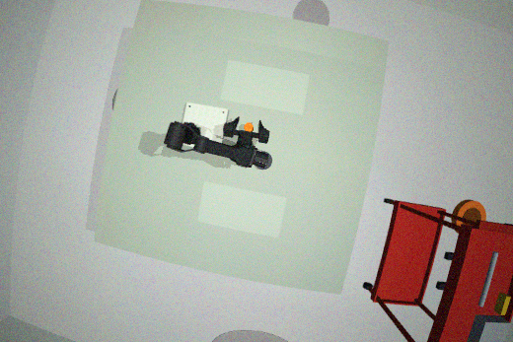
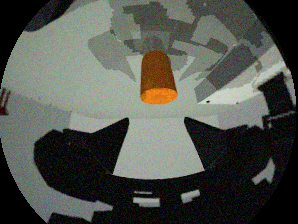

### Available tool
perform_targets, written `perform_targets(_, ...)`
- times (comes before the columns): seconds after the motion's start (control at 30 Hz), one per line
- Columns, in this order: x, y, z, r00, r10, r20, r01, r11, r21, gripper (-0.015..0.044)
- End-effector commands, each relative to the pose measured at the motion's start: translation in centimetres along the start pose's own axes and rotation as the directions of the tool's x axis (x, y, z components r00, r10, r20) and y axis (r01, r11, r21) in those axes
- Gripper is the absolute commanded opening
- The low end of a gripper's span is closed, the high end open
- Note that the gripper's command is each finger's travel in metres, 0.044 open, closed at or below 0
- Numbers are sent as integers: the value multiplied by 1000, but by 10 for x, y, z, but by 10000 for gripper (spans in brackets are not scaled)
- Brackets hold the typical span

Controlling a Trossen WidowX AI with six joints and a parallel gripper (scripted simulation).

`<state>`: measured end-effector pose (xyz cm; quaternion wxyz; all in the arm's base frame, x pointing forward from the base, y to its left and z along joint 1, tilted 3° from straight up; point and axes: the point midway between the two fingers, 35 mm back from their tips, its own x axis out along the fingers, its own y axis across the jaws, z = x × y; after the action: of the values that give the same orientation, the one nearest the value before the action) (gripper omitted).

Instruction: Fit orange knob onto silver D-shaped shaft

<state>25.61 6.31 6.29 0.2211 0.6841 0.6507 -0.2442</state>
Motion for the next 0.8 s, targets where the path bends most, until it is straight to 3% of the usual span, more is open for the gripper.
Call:
perform_targets(0.0,-23,0,-32,1000,10,2,-10,1000,-11,440)
perform_targets(0.2,-21,-2,-31,998,-16,60,16,1000,-2,440)
perform_targets(0.33,-18,-8,-29,906,-104,410,94,995,44,440)
perform_targets(0.5,-37,-1,-42,645,-15,764,11,1000,11,440)
perform_targets(0.57,-41,0,-45,604,11,797,-10,1000,-7,440)
perform_targets(0.77,-41,0,-45,604,11,797,-10,1000,-7,440)
